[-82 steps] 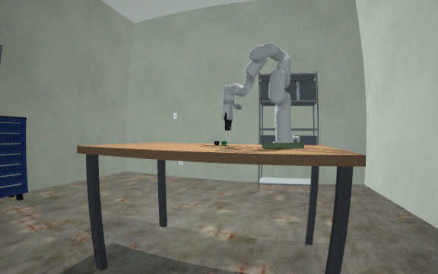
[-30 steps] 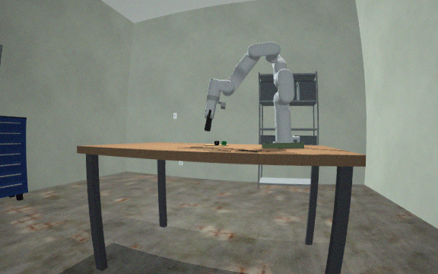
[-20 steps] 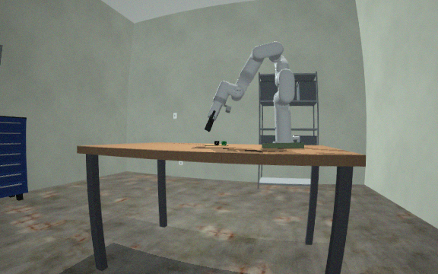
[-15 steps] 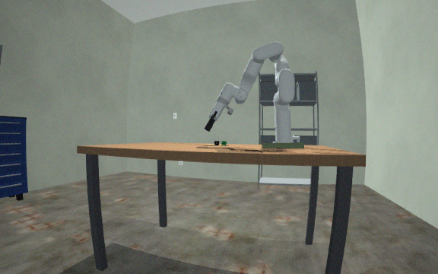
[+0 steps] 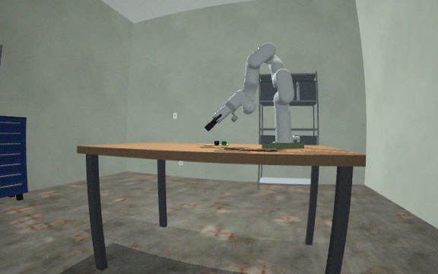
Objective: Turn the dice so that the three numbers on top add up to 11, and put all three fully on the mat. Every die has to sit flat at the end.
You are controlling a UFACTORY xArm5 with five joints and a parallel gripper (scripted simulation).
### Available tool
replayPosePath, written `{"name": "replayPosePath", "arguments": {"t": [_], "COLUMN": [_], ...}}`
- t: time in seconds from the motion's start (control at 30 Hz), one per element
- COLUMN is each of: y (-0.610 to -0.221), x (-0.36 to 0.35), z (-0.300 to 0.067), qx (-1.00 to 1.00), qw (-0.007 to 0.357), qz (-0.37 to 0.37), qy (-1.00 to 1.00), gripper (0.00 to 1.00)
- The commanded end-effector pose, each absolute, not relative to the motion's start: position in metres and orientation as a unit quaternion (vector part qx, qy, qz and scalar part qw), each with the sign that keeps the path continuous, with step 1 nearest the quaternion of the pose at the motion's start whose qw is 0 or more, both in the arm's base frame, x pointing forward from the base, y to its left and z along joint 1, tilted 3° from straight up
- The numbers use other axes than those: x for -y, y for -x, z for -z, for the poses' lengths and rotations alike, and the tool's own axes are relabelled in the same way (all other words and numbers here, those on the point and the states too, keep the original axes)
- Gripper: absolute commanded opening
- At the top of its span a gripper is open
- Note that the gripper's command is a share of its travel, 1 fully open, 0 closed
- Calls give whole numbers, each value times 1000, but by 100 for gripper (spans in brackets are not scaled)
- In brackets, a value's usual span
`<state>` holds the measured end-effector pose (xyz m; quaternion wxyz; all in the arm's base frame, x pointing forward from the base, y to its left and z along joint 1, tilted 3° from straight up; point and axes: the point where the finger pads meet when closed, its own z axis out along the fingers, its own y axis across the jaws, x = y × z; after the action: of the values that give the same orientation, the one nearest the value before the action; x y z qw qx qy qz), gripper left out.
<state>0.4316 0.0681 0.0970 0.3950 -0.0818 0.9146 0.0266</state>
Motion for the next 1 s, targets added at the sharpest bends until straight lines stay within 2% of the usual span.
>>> {"name": "replayPosePath", "arguments": {"t": [0.0,0.27,0.97], "y": [-433,-432,-432], "x": [-68,-68,-67], "z": [-96,-95,-81], "qx": [-876,-851,-848], "qw": [475,518,523], "qz": [-30,-32,-32], "qy": [81,81,80], "gripper": [21,21,21]}}
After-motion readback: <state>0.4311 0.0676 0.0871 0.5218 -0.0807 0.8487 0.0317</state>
